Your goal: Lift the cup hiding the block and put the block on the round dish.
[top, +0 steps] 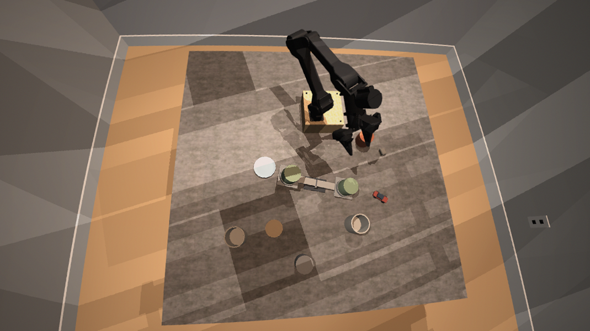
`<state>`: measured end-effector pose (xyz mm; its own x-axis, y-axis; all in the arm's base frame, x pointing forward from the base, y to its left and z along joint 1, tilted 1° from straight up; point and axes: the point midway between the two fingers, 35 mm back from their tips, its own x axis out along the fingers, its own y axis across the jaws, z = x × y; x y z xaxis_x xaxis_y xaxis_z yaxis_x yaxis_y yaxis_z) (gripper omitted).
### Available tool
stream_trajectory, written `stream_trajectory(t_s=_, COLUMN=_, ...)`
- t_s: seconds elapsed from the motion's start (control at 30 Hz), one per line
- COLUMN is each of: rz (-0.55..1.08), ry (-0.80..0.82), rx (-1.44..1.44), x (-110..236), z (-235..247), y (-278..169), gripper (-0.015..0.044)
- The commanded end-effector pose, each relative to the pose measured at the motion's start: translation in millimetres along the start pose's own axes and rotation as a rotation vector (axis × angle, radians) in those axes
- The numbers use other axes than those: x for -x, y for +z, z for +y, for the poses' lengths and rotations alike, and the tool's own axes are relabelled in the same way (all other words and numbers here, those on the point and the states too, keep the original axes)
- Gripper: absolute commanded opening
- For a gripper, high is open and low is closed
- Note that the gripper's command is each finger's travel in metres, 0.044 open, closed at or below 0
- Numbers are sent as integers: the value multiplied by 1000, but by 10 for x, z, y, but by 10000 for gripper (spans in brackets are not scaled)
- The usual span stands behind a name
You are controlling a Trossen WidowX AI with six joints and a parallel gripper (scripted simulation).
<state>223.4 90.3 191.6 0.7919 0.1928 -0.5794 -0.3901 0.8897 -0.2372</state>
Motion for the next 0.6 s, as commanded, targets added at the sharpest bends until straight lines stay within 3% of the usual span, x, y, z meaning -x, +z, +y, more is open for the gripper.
stream_trajectory(t_s=0.0, rz=57, ry=-67, rx=-127, x=29, z=-155, y=-137, gripper=440)
stream_trajectory(t_s=0.57, rz=220, ry=-351, rx=-605, x=263, z=-627, y=-682, gripper=440)
